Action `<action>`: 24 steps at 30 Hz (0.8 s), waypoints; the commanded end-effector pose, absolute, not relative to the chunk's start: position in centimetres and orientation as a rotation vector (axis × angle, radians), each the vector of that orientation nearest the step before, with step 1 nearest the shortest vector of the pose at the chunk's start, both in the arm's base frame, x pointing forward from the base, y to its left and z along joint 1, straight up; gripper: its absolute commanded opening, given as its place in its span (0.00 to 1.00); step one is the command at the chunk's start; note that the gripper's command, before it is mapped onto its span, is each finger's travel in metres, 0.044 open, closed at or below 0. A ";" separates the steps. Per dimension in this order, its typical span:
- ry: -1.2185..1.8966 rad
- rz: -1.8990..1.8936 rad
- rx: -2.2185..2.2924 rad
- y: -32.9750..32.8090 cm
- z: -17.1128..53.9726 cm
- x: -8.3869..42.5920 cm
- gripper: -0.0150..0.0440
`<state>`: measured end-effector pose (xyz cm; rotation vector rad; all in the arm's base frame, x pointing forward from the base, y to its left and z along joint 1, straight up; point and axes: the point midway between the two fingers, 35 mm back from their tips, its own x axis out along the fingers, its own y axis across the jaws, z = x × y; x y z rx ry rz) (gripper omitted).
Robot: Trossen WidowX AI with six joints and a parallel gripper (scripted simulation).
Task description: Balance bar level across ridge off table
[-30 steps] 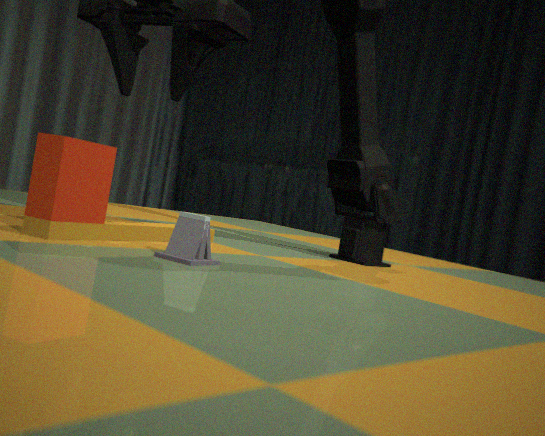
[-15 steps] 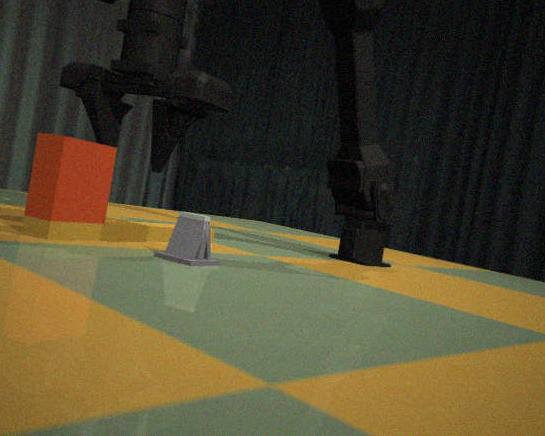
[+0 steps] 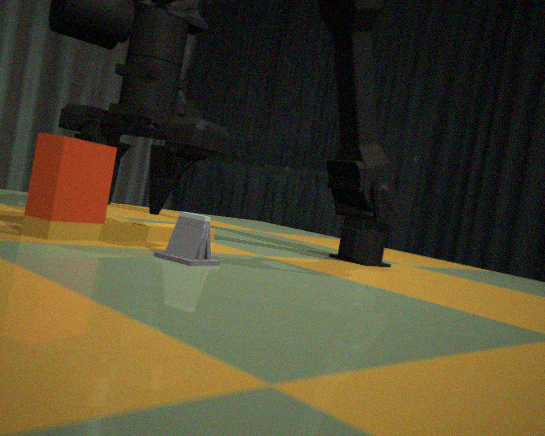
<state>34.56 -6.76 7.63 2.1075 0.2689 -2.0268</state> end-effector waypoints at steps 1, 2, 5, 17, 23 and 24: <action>0.269 -2.037 2.107 -6.7 6.8 34.4 0.79; 0.269 -2.037 2.107 -6.7 6.7 34.4 0.79; 0.269 -2.037 2.107 -6.7 6.2 34.4 0.79; 0.269 -2.037 2.107 -6.7 5.1 34.4 0.79; 0.269 -2.037 2.107 -6.7 5.1 34.4 0.79; 0.269 -2.037 2.107 -6.7 5.1 34.4 0.79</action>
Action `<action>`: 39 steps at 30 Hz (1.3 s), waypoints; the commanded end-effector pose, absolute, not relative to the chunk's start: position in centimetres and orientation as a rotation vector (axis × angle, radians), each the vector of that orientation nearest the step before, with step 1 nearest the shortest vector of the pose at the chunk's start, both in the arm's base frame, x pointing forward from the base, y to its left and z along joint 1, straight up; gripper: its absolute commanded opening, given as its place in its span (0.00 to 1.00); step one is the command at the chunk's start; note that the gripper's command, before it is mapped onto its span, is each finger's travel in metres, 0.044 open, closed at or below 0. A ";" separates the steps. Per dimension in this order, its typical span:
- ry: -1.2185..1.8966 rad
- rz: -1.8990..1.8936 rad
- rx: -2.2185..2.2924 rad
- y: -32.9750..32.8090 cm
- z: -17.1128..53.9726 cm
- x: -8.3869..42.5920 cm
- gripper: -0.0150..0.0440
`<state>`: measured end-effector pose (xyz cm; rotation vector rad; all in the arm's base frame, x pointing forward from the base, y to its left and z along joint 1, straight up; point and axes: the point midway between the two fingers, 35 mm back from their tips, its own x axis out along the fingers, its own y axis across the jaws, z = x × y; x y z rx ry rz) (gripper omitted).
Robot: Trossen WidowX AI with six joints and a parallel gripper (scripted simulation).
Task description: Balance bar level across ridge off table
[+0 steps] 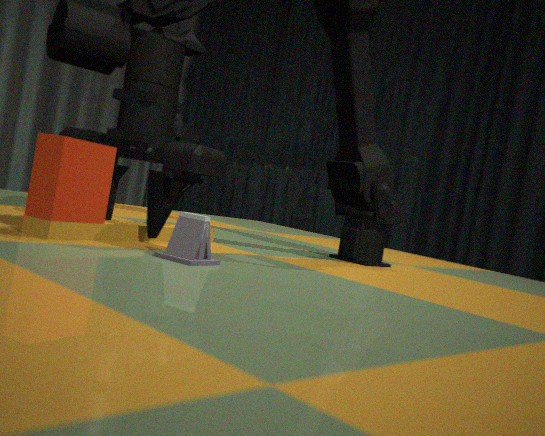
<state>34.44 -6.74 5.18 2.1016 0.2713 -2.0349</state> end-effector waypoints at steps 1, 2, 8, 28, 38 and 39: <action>0.269 -2.037 2.107 -6.7 5.1 34.4 0.79; 0.269 -2.037 2.107 -6.7 5.1 34.4 0.79; 0.271 -2.035 2.101 -6.7 5.2 34.4 0.61; 0.271 -2.035 2.103 -6.8 7.8 34.7 0.25; 0.270 -2.036 2.105 -6.8 10.4 34.6 0.25; 0.270 -2.036 2.105 -6.8 10.6 34.6 0.25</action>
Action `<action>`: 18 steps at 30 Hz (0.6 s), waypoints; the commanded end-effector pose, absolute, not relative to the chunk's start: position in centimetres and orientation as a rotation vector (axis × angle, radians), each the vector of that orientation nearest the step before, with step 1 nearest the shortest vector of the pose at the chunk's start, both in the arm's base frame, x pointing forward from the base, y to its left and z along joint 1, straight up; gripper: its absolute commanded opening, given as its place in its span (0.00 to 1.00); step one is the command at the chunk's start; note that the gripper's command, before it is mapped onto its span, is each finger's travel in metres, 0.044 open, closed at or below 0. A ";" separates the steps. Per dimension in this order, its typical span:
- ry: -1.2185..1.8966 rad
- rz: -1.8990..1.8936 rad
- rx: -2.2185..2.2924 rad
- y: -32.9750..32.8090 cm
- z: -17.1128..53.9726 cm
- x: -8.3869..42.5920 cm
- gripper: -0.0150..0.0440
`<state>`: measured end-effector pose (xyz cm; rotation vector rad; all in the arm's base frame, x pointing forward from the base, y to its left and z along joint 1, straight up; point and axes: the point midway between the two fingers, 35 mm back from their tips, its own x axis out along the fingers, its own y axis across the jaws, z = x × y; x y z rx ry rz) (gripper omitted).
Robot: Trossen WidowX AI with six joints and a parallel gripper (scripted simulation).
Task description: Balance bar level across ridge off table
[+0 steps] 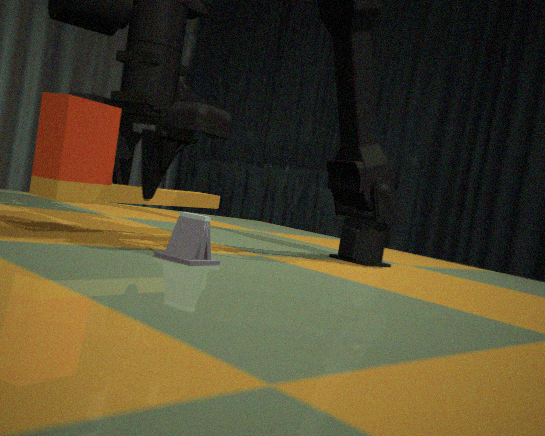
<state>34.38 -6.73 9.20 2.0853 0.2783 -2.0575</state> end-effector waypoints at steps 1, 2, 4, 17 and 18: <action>0.270 -2.036 2.105 -6.8 10.9 34.6 0.25; 0.270 -2.036 2.106 -6.8 11.1 34.6 0.25; 0.270 -2.036 2.106 -6.7 11.7 34.5 0.25; 0.269 -2.037 2.107 -6.7 14.4 34.1 0.25; 0.269 -2.037 2.108 -6.6 14.4 34.1 0.25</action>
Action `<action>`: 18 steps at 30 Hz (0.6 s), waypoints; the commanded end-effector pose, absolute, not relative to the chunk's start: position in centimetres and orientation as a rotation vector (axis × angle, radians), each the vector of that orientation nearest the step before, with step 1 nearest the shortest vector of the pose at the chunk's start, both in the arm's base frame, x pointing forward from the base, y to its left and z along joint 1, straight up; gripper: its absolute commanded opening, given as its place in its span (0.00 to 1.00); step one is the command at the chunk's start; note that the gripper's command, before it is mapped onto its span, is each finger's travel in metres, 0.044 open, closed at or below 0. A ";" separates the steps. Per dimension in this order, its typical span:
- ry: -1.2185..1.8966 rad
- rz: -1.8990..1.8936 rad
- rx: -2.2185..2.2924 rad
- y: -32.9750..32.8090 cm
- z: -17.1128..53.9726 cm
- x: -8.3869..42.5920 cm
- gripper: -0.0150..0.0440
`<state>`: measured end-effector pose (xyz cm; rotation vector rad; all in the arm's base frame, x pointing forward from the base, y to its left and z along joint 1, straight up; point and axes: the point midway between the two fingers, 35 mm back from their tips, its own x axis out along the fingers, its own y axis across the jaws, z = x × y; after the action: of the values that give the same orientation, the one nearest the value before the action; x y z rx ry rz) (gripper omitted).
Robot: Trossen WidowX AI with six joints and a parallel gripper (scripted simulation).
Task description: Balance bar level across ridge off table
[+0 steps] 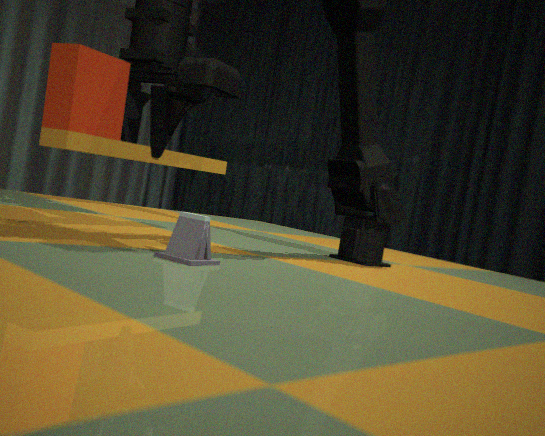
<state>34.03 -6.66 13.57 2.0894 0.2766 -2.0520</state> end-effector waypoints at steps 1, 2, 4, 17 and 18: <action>0.268 -2.038 2.108 -6.4 14.4 34.1 0.25; 0.267 -2.039 2.110 -6.1 14.4 34.1 0.25; 0.263 -2.041 2.113 -5.3 14.4 34.1 0.25; 0.241 -2.059 2.132 -0.3 14.5 33.6 0.25; 0.239 -2.061 2.133 0.1 14.5 33.5 0.25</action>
<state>33.73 -1.21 14.18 2.1178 0.2465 -2.0667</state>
